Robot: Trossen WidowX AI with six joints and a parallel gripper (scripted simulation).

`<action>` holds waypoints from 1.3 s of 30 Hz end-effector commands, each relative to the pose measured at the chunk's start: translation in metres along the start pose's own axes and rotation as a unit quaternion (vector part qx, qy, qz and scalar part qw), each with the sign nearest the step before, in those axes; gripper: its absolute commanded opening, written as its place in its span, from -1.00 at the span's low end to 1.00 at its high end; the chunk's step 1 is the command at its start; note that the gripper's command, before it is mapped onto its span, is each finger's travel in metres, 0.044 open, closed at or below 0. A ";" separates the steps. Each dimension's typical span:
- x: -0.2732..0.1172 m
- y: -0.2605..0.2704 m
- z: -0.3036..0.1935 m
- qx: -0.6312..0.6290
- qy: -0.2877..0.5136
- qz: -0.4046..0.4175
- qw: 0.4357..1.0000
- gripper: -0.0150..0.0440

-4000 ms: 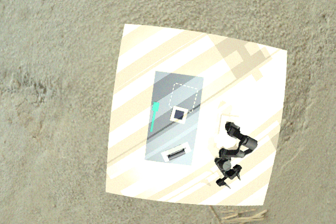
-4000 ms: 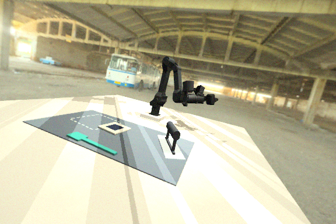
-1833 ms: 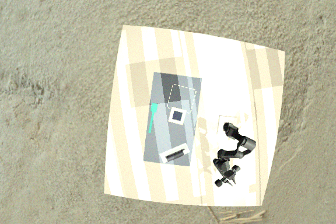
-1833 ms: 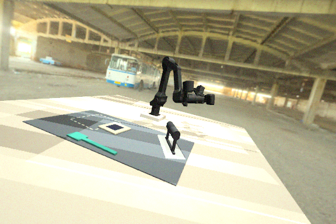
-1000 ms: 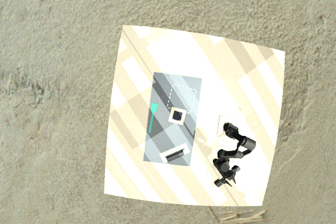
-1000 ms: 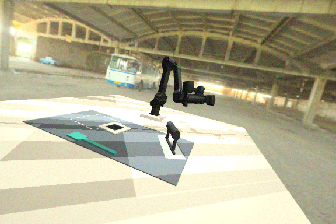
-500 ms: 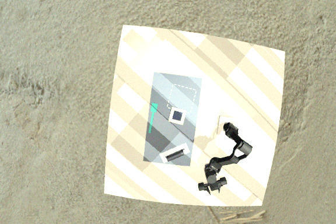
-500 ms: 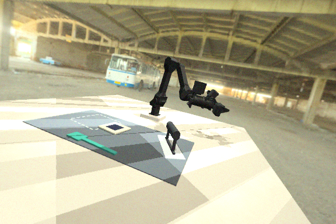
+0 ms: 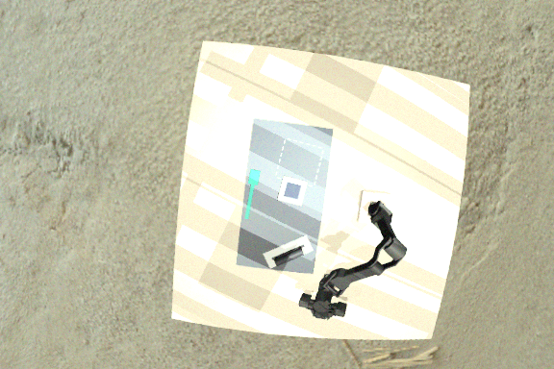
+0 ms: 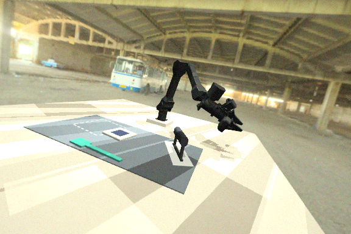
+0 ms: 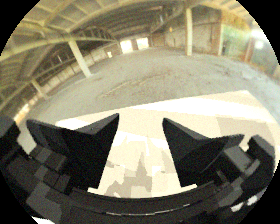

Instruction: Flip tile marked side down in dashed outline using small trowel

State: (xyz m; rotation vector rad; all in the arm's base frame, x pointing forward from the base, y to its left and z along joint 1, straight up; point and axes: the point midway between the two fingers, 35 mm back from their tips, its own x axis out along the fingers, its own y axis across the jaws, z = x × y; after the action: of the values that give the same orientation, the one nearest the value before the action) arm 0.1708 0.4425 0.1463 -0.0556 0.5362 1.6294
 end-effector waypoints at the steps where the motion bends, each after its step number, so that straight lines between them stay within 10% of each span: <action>1: -0.003 -0.029 0.004 0.029 0.028 -0.047 0.998 0.42; 39: -0.202 -0.164 -0.033 0.305 0.404 -0.383 0.773 0.42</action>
State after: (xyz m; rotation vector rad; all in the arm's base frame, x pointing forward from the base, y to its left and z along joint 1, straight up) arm 0.3441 0.2675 0.1288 -0.4113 1.4175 0.5591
